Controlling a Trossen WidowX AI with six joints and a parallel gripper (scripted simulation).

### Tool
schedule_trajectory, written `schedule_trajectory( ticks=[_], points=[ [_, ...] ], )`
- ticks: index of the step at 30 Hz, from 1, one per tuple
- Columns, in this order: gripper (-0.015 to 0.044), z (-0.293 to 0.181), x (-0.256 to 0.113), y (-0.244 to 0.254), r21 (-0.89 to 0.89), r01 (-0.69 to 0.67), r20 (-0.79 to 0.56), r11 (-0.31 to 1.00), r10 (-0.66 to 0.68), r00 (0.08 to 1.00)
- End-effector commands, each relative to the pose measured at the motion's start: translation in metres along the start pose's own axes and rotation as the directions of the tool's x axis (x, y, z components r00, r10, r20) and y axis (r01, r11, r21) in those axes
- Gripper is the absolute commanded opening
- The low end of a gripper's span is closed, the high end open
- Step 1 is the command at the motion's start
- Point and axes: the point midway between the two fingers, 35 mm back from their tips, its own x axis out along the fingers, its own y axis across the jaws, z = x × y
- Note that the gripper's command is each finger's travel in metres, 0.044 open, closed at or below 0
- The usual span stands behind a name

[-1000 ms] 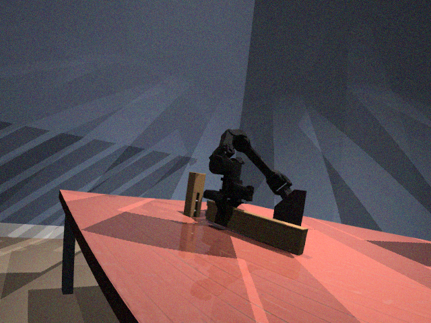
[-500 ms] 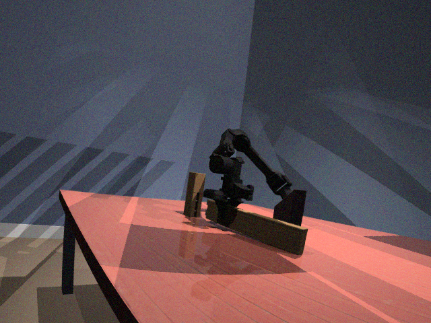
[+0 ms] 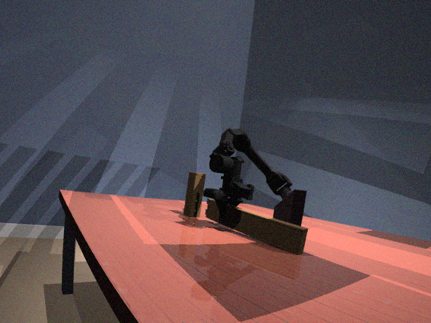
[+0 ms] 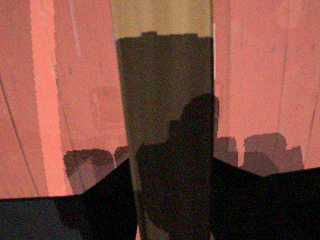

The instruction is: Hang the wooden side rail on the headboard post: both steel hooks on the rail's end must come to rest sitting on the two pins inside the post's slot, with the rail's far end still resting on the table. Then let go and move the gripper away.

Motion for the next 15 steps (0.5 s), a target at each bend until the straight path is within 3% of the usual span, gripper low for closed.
schedule_trajectory(
  ticks=[1,15],
  points=[
    [0.0,0.0003,-0.0074,-0.0031,0.006,0.017,0.007,1.0,-0.017,1.0],
    [0.0,0.0003,-0.0097,-0.0031,0.006,0.017,0.007,1.0,-0.017,1.0]
  ],
)
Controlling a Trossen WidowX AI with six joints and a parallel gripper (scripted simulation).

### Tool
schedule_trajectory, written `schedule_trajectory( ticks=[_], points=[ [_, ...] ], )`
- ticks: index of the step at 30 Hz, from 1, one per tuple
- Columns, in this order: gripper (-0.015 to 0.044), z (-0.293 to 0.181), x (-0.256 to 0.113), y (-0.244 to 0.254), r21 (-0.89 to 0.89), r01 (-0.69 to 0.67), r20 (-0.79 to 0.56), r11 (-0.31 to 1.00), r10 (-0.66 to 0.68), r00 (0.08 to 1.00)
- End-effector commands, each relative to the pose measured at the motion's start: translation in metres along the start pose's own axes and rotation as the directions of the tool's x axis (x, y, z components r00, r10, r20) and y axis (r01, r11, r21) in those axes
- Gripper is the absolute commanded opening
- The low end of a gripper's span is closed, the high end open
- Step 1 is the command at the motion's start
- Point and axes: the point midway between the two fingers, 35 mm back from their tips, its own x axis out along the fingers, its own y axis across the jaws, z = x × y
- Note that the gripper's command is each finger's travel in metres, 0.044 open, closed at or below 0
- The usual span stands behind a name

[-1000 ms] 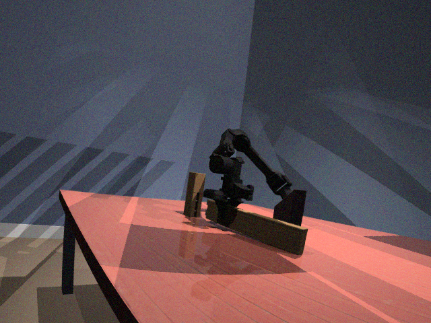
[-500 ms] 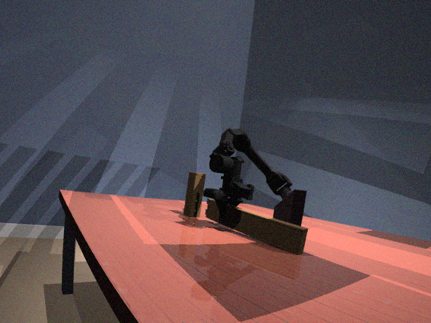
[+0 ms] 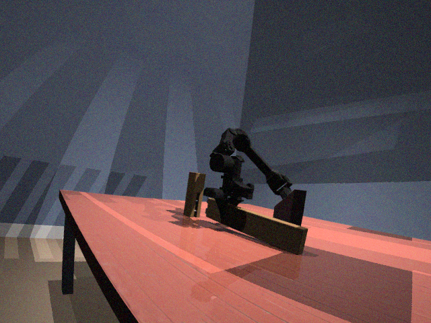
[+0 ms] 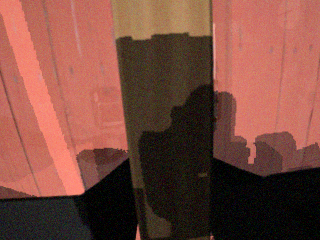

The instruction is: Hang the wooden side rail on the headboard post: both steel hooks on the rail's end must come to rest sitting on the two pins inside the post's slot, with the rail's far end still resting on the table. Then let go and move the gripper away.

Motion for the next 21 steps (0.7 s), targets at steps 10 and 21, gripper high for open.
schedule_trajectory(
  ticks=[10,21],
  points=[
    [0.0,0.0004,-0.0089,-0.0031,0.006,0.017,0.008,1.0,-0.017,1.0],
    [0.0,-0.0008,-0.0078,-0.0043,0.006,0.017,0.008,1.0,-0.017,1.0]
  ],
)
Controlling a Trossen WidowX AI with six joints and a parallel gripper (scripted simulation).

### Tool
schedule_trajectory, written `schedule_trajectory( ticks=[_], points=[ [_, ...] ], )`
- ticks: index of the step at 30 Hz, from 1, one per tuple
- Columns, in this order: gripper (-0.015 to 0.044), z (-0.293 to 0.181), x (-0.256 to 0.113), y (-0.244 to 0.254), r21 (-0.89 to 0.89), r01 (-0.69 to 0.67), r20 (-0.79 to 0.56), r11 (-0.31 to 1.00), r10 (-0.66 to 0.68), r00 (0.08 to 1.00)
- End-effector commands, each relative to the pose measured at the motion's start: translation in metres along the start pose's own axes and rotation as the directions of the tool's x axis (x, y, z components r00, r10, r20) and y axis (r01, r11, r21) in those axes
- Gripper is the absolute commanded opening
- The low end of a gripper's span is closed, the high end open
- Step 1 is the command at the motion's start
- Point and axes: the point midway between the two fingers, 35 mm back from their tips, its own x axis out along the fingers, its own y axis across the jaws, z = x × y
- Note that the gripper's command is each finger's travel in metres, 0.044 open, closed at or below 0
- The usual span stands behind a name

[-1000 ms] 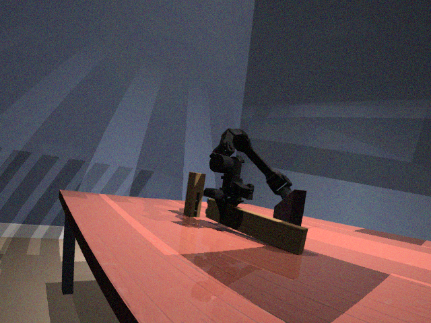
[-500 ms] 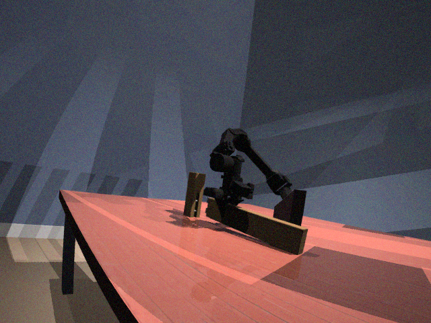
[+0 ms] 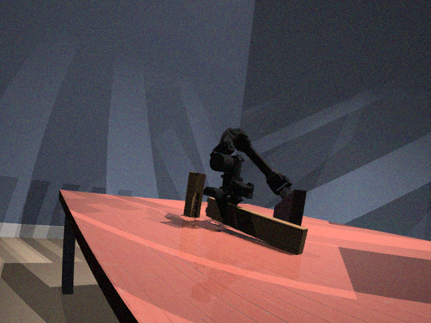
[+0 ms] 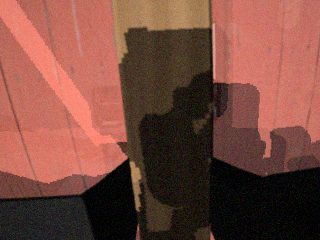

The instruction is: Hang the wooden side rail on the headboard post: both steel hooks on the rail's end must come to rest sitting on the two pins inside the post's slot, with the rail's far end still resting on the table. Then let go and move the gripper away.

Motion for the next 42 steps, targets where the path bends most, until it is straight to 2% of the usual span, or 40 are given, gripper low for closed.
schedule_trajectory(
  ticks=[1,42],
  points=[
    [0.0,-0.0006,-0.0053,-0.004,0.007,0.016,0.008,1.0,-0.016,1.0],
    [0.0,-0.0052,-0.0042,-0.0087,0.007,0.017,0.008,1.0,-0.017,1.0]
  ],
)
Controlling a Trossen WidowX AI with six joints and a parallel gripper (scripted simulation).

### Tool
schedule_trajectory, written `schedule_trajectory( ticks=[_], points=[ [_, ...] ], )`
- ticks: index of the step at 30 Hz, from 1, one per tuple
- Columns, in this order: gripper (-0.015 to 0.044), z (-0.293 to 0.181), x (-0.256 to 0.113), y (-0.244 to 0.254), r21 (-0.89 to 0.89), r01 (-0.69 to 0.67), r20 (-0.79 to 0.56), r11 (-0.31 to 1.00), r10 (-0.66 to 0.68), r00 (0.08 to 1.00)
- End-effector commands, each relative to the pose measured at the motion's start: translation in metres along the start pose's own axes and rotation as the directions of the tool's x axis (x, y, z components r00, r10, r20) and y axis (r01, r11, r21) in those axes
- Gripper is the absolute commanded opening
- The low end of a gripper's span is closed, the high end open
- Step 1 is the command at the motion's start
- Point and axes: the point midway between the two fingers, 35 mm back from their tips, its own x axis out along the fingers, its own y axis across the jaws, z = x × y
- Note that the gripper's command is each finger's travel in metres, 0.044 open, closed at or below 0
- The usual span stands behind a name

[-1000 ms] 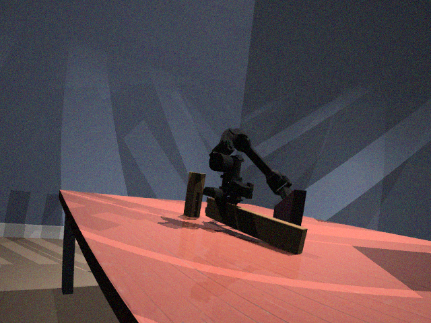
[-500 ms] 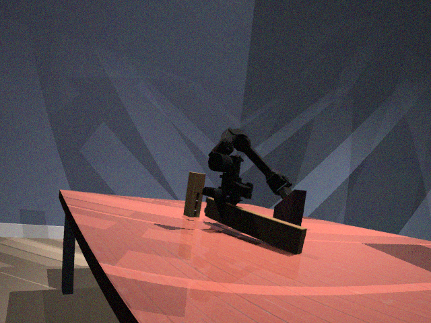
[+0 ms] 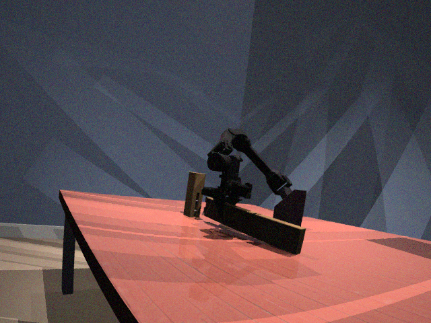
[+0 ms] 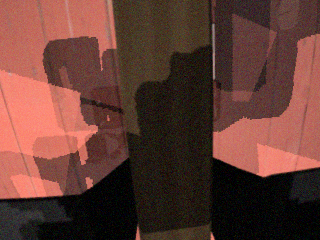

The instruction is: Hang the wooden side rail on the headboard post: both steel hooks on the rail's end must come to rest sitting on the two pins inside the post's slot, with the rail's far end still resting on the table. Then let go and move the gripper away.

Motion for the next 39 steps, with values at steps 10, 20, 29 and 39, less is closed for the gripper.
schedule_trajectory(
  ticks=[10,20,29,39],
  points=[
    [0.0,-0.0017,-0.0038,-0.0047,0.008,0.015,0.005,1.0,-0.015,1.0],
    [0.0,-0.0028,-0.0041,-0.0036,0.008,0.015,0.005,1.0,-0.015,1.0],
    [0.0,-0.0038,-0.0043,-0.0026,0.008,0.015,0.005,1.0,-0.015,1.0],
    [0.0,-0.0049,-0.0048,-0.0033,0.008,0.015,0.005,1.0,-0.015,1.0]
  ],
)
